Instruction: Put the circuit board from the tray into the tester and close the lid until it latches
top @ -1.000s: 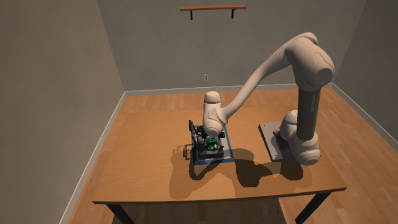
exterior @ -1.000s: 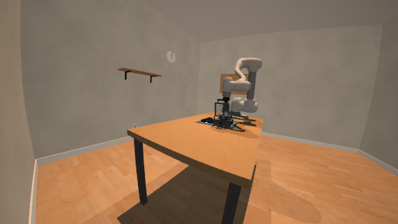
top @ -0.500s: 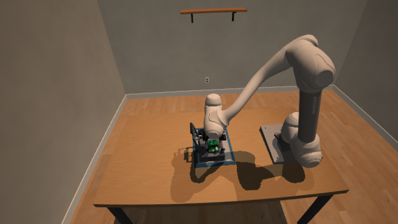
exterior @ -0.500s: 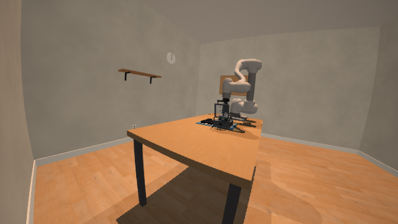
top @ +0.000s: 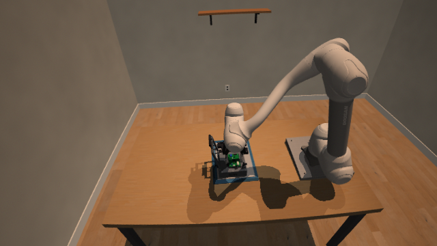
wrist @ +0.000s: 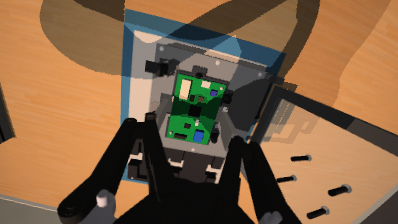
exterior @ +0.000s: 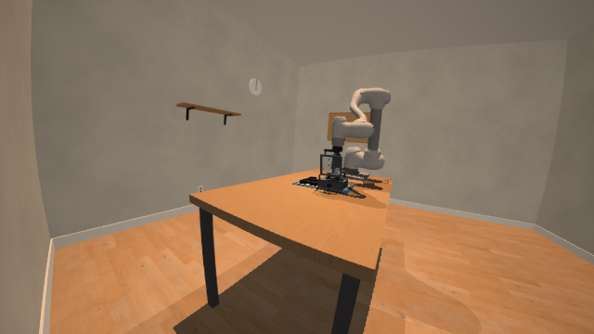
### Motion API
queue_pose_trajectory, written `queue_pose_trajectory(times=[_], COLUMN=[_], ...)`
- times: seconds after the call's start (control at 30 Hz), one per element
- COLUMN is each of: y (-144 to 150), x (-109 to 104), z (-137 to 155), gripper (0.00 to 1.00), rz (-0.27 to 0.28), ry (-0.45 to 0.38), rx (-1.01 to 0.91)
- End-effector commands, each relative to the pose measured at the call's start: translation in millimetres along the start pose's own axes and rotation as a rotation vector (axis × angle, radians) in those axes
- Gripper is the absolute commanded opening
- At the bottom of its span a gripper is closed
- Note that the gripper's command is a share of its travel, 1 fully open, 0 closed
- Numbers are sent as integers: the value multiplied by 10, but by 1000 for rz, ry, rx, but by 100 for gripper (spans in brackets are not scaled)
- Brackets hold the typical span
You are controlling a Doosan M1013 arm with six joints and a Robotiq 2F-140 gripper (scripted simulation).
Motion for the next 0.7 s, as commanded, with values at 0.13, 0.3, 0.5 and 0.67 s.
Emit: queue_pose_trajectory(times=[0.13, 0.3, 0.5, 0.67], y=[0, 0, 0, 0], x=[-54, -156, -357, -491], z=[0, 0, 0, 0], gripper=[58, 58, 58, 58], rz=[0, 0, 0, 0], ry=[0, 0, 0, 0], rx=[0, 0, 0, 0])
Point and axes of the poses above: the point where the finger pads meet when closed, its own x axis out along the fingers, its own y axis across the jaws, z = x × y, the point moved 5 cm from there along -x, back along the fingers, and after that the axes turned 11 degrees about -x, right-handed, at the moved point
